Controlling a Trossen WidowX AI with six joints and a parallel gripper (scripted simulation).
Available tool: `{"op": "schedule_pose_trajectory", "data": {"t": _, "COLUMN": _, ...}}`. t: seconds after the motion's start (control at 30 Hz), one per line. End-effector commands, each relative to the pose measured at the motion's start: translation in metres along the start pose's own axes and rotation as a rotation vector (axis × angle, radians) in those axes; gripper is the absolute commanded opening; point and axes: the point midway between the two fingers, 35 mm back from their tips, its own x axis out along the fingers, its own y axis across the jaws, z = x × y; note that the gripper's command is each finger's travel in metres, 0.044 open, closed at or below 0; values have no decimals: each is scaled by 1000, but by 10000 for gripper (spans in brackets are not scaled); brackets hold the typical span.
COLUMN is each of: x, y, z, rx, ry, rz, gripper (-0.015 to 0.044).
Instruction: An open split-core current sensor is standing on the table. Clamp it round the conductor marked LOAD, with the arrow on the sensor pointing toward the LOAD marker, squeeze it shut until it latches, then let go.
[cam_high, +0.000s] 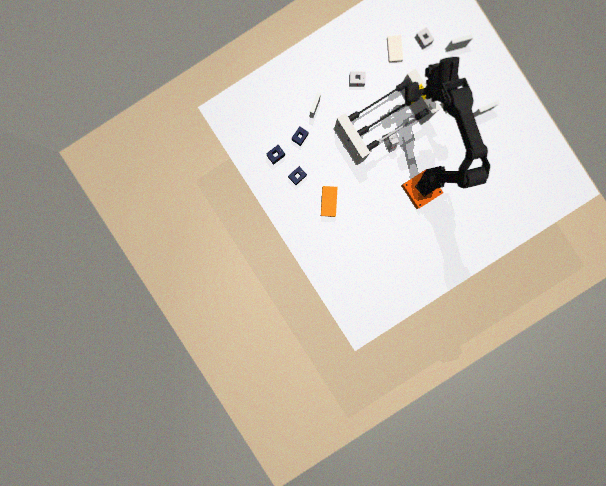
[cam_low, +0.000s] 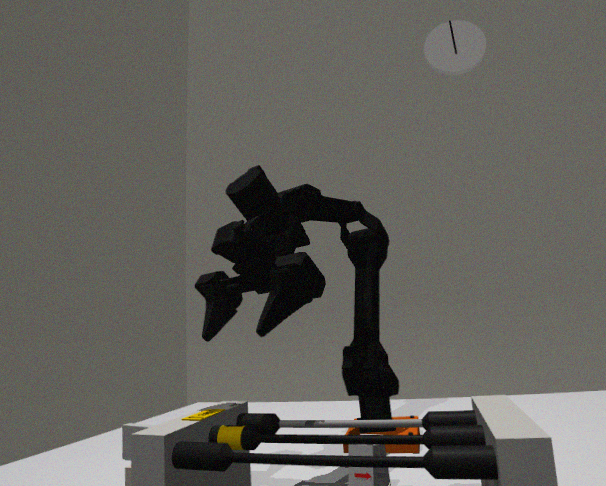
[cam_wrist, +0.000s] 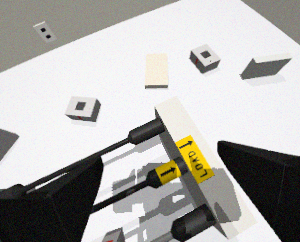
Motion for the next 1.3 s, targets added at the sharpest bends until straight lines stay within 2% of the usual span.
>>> {"op": "schedule_pose_trajectory", "data": {"t": 0.0, "x": -3, "y": -40, "z": -23, "rx": 84, "ry": 255, "rz": -81, "gripper": 440}}
{"op": "schedule_pose_trajectory", "data": {"t": 0.8, "x": -3, "y": -40, "z": -23, "rx": 84, "ry": 255, "rz": -81, "gripper": 440}}
{"op": "schedule_pose_trajectory", "data": {"t": 0.83, "x": -3, "y": -38, "z": -24, "rx": 82, "ry": 257, "rz": -78, "gripper": 414}}
{"op": "schedule_pose_trajectory", "data": {"t": 1.0, "x": -2, "y": 19, "z": -65, "rx": 7, "ry": 313, "rz": -15, "gripper": 292}}
{"op": "schedule_pose_trajectory", "data": {"t": 1.27, "x": -14, "y": 87, "z": -157, "rx": -153, "ry": 399, "rz": 64, "gripper": 292}}
